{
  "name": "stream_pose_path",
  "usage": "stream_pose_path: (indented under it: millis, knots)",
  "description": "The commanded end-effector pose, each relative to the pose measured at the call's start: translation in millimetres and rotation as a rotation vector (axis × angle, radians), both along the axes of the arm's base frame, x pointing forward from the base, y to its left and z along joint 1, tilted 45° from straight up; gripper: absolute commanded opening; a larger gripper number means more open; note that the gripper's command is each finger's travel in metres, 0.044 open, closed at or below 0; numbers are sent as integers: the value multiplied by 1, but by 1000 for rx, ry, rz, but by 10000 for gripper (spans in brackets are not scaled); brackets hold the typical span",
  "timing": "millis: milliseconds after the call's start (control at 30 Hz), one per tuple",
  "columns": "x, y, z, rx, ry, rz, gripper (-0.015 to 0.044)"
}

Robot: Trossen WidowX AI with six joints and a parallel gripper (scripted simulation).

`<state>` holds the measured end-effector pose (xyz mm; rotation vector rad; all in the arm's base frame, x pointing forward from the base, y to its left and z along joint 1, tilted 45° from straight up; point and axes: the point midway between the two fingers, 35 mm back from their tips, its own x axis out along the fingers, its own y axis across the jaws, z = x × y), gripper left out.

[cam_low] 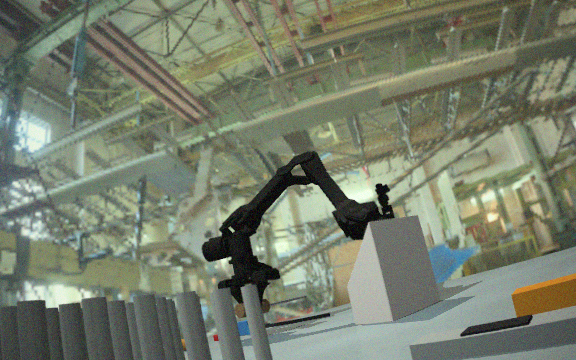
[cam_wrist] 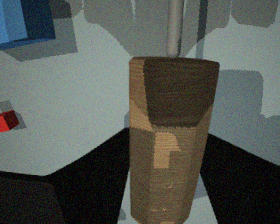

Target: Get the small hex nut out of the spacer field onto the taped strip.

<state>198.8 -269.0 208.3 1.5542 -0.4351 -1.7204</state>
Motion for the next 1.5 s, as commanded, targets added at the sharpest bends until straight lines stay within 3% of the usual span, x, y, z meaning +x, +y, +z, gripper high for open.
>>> stream_pose_path:
  millis: [0, 1467]
  knots:
    - [0, 1, 2, -7, 64, 62, 0]
    - [1, 0, 1, -58, 1168, 1115, 0]
